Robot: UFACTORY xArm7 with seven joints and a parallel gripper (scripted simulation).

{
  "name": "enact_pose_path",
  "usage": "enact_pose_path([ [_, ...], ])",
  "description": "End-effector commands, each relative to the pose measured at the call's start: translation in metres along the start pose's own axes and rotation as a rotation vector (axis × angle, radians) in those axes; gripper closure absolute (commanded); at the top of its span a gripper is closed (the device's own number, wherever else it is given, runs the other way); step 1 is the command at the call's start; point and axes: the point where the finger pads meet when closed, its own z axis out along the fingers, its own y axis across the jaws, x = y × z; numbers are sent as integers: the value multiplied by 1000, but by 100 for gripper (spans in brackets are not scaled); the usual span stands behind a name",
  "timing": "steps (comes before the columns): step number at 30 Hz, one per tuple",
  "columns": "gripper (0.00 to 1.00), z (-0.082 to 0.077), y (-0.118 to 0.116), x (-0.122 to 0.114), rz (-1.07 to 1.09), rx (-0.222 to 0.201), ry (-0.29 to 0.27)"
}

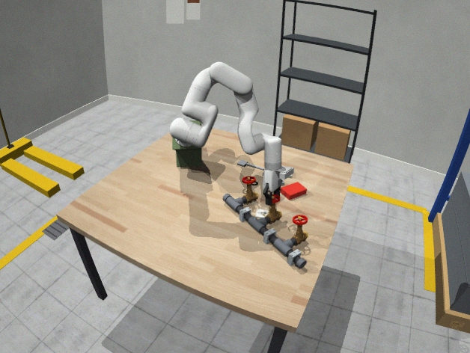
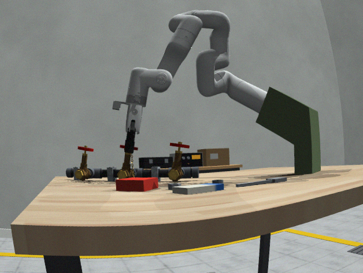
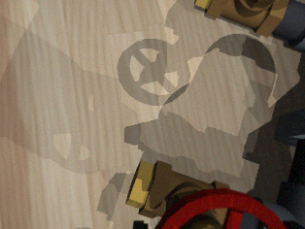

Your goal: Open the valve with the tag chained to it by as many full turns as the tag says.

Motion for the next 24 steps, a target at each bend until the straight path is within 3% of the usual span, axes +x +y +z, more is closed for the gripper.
enact_pose_path([
  [1, 100, -2, -1, 2, -279, 21, 12],
  [5, 100, -2, -1, 2, -375, 19, 13],
  [6, 100, -2, -1, 2, -515, 20, 16],
  [20, 100, -2, -1, 2, -1143, 12, 28],
  [22, 100, -2, -1, 2, -1143, 12, 28],
  [24, 100, -2, -1, 2, -1319, 17, 33],
])
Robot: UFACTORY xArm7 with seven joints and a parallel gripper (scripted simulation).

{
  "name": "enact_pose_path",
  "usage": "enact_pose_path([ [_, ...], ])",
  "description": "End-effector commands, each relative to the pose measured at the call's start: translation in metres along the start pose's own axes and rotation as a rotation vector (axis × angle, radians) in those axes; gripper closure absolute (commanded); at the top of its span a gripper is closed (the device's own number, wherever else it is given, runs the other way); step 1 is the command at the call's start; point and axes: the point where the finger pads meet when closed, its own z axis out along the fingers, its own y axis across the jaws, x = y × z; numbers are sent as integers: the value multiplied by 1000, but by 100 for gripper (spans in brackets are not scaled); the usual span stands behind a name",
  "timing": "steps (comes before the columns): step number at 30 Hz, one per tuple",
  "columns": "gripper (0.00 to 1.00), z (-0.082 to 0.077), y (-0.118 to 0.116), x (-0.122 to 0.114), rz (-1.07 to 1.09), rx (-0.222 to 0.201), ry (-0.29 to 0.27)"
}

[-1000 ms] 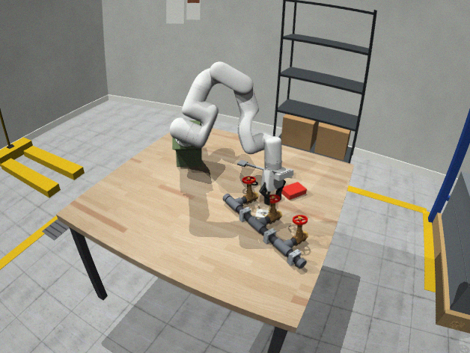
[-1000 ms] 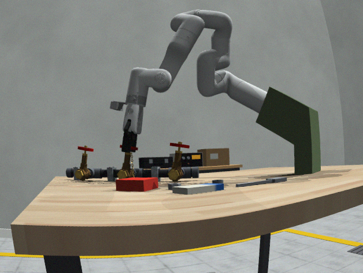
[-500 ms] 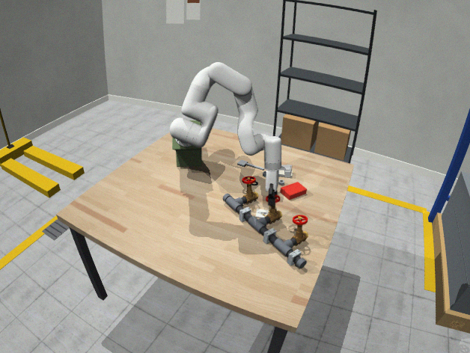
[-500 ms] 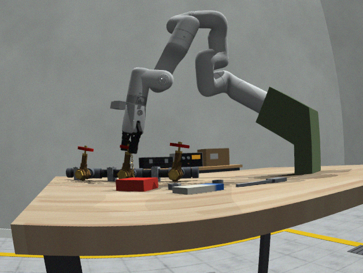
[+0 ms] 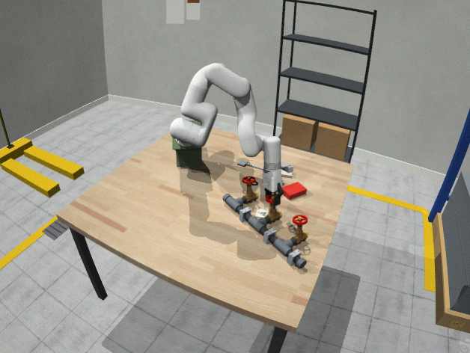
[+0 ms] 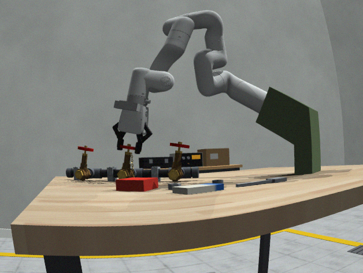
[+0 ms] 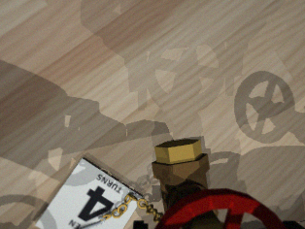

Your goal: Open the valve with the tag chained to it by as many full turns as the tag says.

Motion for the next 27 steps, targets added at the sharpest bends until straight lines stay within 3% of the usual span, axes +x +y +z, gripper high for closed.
enact_pose_path([
  [1, 100, -2, 0, 3, -279, 15, 29],
  [7, 100, -2, 0, 3, -533, 21, 43],
  [20, 100, -2, 0, 3, -583, 20, 43],
  [21, 0, -2, 0, 3, -583, 20, 43],
  [27, 0, -2, 0, 3, -583, 20, 43],
])
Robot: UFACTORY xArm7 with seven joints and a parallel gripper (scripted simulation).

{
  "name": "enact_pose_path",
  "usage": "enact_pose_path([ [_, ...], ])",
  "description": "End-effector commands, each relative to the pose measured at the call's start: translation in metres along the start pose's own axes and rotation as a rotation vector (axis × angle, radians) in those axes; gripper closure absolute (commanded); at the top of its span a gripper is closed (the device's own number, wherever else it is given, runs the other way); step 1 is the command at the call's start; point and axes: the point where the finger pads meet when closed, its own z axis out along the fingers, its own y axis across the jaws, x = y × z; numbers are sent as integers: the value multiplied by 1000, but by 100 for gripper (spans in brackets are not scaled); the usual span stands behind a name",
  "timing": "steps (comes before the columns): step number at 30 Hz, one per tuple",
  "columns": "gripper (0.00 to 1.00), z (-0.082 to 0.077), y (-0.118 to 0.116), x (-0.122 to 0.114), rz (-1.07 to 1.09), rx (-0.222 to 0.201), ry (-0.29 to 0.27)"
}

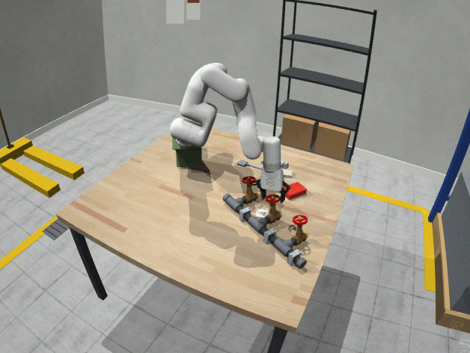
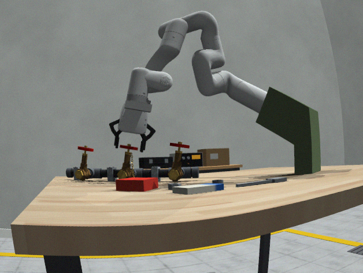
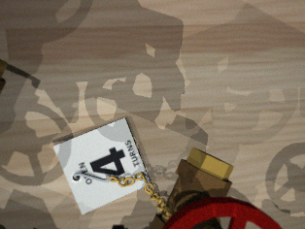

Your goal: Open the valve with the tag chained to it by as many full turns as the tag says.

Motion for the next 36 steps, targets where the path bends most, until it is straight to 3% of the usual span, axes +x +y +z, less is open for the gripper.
enact_pose_path([
  [1, 0, -1, 2, -2, 4, -4, -1],
  [24, 0, -1, 2, -2, 33, -4, -1],
  [30, 0, -1, 2, -2, 194, -4, -1],
  [36, 0, -1, 2, -2, 519, -4, 0],
])
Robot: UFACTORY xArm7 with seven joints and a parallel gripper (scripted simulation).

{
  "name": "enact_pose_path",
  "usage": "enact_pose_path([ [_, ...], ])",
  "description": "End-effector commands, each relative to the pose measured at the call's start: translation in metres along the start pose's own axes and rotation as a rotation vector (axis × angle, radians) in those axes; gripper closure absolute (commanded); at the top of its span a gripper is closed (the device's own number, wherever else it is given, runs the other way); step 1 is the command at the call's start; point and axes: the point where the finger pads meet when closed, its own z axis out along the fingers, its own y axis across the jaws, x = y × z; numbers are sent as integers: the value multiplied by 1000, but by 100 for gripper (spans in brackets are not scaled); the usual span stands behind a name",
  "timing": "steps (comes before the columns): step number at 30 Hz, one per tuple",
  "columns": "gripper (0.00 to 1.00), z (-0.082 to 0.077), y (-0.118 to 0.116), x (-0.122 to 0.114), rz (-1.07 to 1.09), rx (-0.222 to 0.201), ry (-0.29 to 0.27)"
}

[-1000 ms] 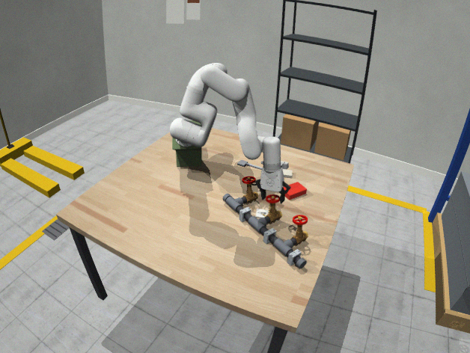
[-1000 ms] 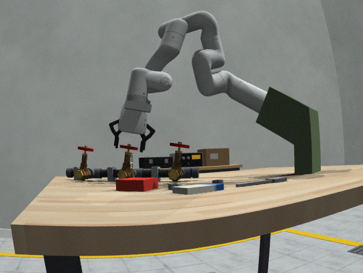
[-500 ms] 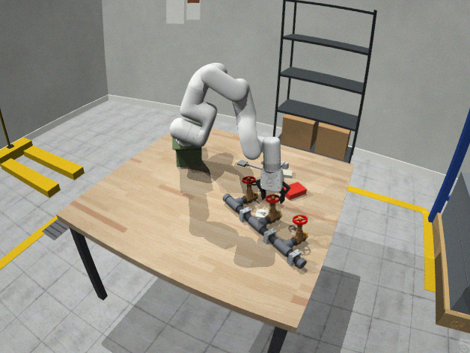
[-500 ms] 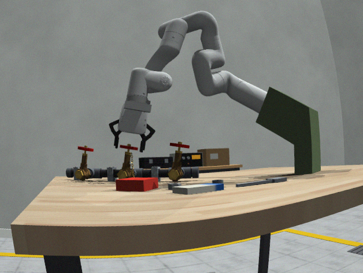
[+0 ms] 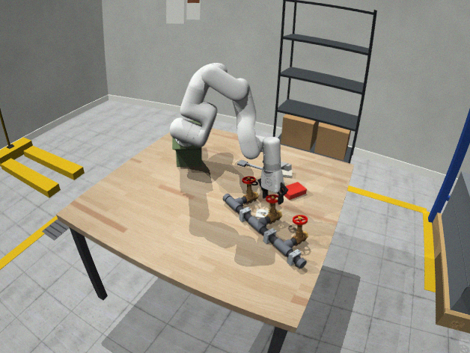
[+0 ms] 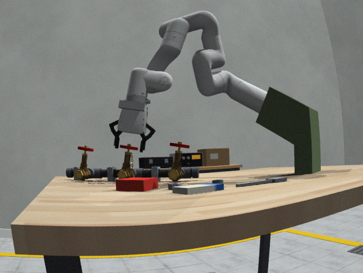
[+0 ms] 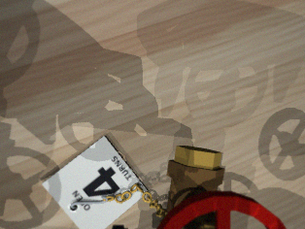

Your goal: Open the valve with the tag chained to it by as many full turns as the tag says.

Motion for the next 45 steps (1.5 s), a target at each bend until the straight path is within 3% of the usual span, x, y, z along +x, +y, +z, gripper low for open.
enact_pose_path([
  [1, 0, -1, 2, 1, 279, -8, -2],
  [3, 0, -1, 2, 1, 279, -8, -2],
  [5, 0, -1, 2, 1, 457, -8, -2],
  [18, 0, -1, 2, 1, 1059, 6, 19],
  [20, 0, -1, 2, 1, 1059, 6, 19],
  [21, 0, -1, 2, 1, 1202, 9, 22],
  [35, 0, -1, 2, 1, 1838, 29, 43],
  [37, 0, -1, 2, 1, 1838, 29, 43],
  [38, 0, -1, 2, 1, 1979, 32, 46],
  [45, 0, -1, 2, 1, 2269, 33, 47],
])
